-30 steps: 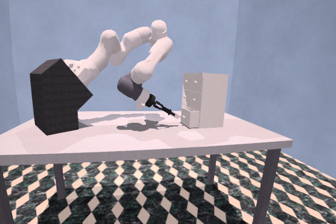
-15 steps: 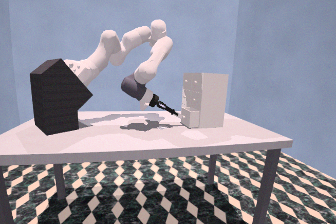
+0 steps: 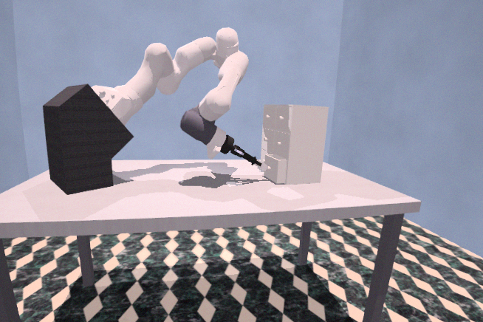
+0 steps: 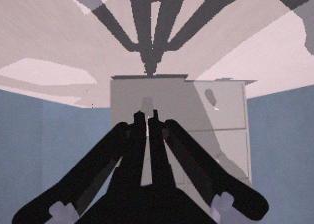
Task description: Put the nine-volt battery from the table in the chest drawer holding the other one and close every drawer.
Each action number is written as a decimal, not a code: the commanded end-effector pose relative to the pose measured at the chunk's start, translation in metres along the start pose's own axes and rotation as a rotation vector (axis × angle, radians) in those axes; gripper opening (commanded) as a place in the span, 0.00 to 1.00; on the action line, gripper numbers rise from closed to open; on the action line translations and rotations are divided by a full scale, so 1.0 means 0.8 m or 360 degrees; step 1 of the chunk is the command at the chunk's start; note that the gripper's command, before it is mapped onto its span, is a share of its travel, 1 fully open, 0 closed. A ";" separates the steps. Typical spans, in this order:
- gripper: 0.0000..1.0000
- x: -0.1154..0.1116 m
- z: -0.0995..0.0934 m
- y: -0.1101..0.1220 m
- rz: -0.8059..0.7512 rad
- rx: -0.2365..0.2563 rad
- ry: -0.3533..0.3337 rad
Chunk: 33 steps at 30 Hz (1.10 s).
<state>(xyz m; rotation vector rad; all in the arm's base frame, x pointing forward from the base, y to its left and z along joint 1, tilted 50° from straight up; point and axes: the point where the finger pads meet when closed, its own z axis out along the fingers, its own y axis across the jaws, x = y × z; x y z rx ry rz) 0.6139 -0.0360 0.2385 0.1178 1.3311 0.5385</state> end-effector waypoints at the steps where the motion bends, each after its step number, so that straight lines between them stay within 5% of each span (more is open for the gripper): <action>1: 0.00 -0.002 0.008 -0.001 0.0028 0.0007 0.0013; 33: 0.00 -0.022 0.044 -0.002 0.0028 0.0007 0.0013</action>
